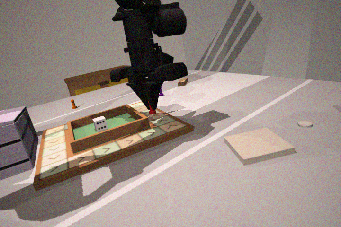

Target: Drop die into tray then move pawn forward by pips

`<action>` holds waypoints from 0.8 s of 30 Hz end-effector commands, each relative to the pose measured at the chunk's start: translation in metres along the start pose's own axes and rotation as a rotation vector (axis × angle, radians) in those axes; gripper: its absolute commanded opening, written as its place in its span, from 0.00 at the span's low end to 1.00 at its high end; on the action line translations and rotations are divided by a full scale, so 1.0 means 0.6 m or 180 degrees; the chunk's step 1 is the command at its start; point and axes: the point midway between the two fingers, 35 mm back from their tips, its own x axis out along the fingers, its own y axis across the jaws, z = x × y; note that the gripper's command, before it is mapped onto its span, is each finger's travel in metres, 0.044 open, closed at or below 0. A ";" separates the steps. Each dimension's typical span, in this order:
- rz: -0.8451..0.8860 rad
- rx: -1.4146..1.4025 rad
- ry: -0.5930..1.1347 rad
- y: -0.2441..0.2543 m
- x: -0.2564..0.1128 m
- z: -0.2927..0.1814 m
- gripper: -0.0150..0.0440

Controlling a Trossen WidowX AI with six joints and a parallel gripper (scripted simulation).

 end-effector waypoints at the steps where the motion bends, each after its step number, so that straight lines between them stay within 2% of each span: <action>1: -0.0047 -0.0004 -0.0060 -0.007 -0.057 0.011 0.25; 11: -0.0048 -0.0004 -0.0059 -0.002 -0.191 0.001 0.25; 16: -0.0047 -0.0004 -0.0059 0.003 -0.188 0.005 0.25; 24: -0.0035 -0.0003 -0.0064 0.073 -0.120 0.047 0.25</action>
